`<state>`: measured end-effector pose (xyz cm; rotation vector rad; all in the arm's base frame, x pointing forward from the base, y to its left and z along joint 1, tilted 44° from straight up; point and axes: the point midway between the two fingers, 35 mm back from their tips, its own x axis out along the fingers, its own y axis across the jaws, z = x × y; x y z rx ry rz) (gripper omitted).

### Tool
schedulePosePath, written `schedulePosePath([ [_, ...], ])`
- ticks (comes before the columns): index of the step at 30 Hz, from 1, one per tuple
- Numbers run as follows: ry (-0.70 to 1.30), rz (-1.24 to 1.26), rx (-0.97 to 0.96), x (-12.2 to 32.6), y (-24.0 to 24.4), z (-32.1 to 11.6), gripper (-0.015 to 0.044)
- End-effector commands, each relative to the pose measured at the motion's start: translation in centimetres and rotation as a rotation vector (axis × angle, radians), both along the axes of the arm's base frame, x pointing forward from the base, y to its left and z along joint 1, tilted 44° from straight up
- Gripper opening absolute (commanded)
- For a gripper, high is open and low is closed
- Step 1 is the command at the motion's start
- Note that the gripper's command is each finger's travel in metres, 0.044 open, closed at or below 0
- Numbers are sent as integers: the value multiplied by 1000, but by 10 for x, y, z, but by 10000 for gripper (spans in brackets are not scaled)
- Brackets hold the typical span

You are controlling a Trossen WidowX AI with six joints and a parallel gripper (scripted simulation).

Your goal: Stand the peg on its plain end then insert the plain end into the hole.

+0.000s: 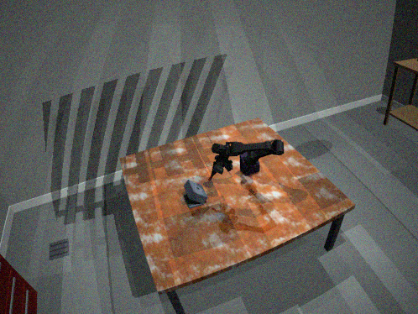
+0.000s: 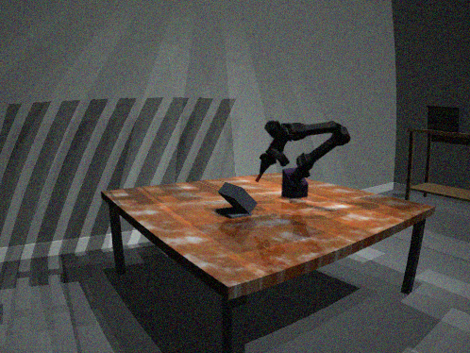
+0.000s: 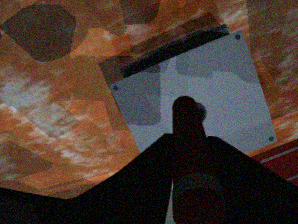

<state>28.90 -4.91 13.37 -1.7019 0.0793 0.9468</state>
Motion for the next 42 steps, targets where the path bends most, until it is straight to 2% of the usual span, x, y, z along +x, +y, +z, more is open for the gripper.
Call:
schedulePosePath([
  [1,1,-11,7,2,0,-3,0],
  [42,-73,-100,17,43,2,-19,0],
])
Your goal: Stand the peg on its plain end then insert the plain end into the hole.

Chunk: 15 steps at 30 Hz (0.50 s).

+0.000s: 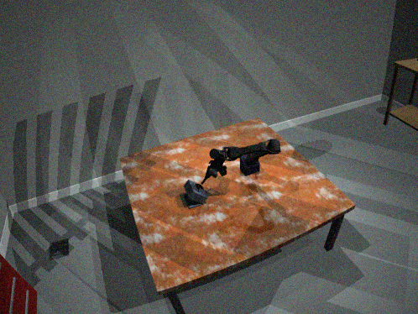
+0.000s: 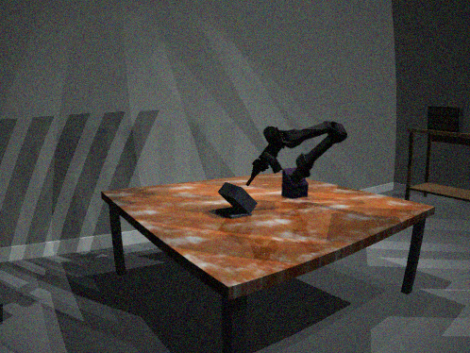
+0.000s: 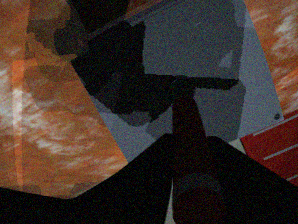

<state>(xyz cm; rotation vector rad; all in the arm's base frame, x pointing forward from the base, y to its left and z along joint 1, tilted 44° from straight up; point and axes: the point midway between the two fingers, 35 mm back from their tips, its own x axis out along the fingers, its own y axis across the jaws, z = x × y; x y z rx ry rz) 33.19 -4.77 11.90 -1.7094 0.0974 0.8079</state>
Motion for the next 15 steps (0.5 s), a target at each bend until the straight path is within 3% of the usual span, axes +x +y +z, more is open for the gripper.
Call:
schedulePosePath([
  [1,6,-8,6,0,1,-4,0],
  [15,-19,-12,-2,6,3,-8,0],
])
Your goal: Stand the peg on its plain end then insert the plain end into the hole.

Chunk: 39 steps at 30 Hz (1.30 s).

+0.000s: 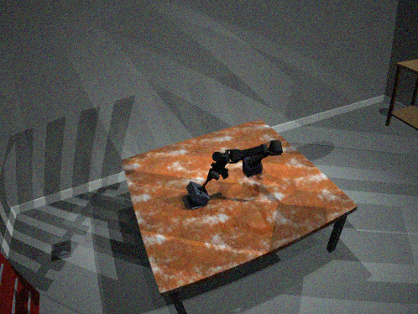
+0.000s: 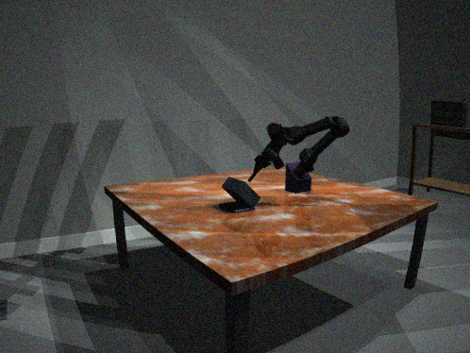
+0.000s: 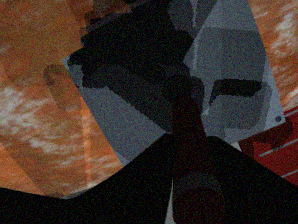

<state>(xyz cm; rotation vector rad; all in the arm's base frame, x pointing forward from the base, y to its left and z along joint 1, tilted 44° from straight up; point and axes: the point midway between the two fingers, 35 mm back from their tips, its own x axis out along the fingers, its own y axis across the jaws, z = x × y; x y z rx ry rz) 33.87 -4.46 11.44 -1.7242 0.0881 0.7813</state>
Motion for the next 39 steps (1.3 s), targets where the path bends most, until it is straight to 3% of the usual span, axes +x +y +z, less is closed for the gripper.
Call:
schedulePosePath([
  [1,7,-6,4,0,1,-3,0],
  [39,-1,2,-5,16,8,-14,0],
])
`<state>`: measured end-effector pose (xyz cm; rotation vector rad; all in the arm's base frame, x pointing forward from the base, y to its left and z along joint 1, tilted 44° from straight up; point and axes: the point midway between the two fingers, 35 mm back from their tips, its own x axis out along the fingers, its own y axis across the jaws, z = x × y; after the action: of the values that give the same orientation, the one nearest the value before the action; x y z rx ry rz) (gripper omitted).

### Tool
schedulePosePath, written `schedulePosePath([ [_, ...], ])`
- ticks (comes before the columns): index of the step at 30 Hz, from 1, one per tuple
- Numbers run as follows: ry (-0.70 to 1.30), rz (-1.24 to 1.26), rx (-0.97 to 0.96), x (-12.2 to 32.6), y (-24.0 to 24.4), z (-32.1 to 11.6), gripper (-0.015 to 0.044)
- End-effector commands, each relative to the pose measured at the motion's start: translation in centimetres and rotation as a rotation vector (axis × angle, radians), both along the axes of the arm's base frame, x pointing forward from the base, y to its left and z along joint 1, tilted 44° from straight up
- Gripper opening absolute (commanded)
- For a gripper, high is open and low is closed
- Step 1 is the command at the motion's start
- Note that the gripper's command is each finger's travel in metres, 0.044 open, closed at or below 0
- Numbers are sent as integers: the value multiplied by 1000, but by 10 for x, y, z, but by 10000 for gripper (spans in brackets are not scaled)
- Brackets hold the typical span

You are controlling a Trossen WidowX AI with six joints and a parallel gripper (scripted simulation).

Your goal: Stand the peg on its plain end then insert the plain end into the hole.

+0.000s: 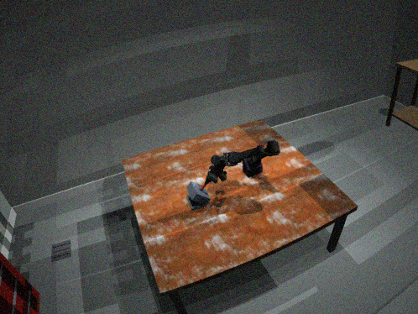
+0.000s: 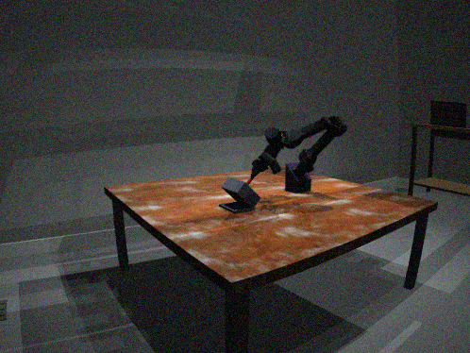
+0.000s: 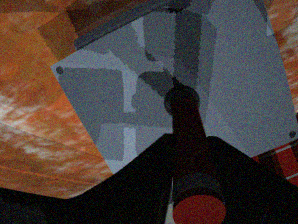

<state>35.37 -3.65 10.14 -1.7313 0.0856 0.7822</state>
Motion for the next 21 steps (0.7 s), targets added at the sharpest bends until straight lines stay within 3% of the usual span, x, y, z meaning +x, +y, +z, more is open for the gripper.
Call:
schedulePosePath([
  [1,1,-1,1,2,0,-2,0],
  [21,1,-1,1,10,3,-9,0],
])
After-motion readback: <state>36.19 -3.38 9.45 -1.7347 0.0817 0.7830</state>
